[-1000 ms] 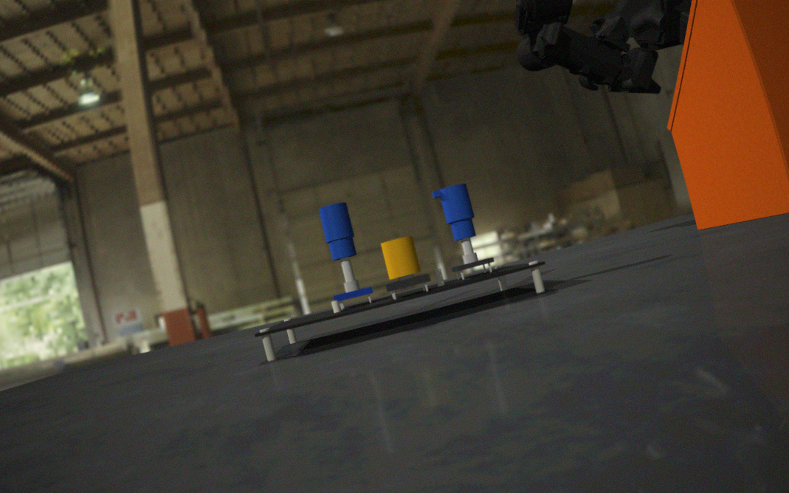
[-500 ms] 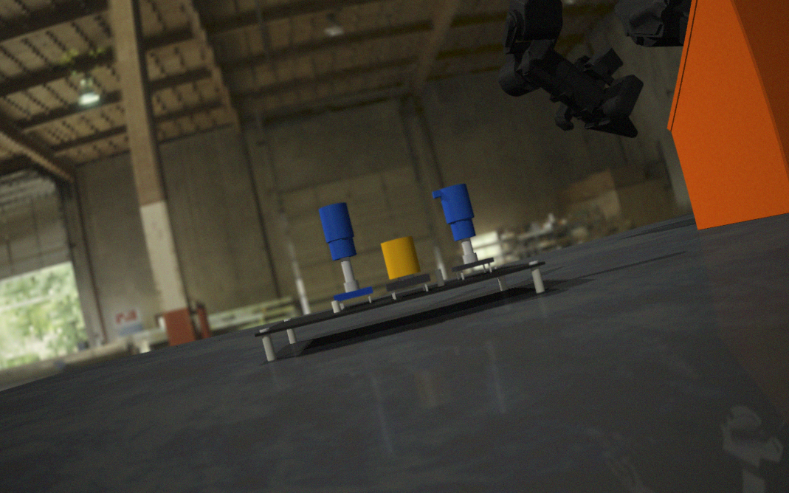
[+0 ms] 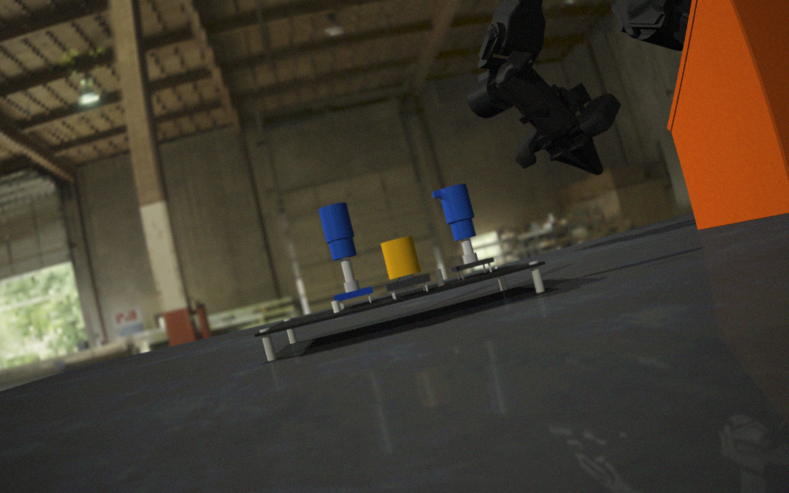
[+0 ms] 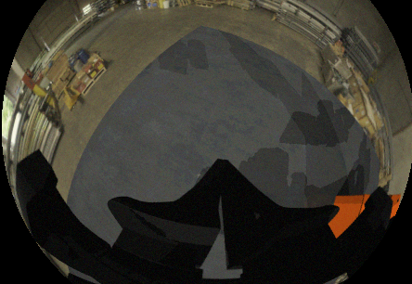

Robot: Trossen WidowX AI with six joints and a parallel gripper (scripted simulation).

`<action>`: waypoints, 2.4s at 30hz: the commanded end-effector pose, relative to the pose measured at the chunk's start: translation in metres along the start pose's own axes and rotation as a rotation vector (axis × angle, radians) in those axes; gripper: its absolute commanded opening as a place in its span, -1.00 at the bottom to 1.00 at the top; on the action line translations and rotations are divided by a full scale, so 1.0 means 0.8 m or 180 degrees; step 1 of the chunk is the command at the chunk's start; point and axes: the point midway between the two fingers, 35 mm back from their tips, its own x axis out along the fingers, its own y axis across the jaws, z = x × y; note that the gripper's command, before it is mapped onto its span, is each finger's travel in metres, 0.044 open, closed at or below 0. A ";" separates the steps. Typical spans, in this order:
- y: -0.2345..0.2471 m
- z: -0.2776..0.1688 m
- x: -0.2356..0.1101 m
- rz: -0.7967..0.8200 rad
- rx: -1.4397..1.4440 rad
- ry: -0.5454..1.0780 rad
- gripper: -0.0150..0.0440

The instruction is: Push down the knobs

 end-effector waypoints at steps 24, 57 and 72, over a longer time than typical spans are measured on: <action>0.013 -0.187 -0.064 0.0503 -0.2534 0.0941 -0.49; -0.080 -0.361 -0.207 0.1621 -0.5793 0.1360 -0.49; -0.153 -0.404 -0.270 0.2246 -0.7223 0.1194 -0.49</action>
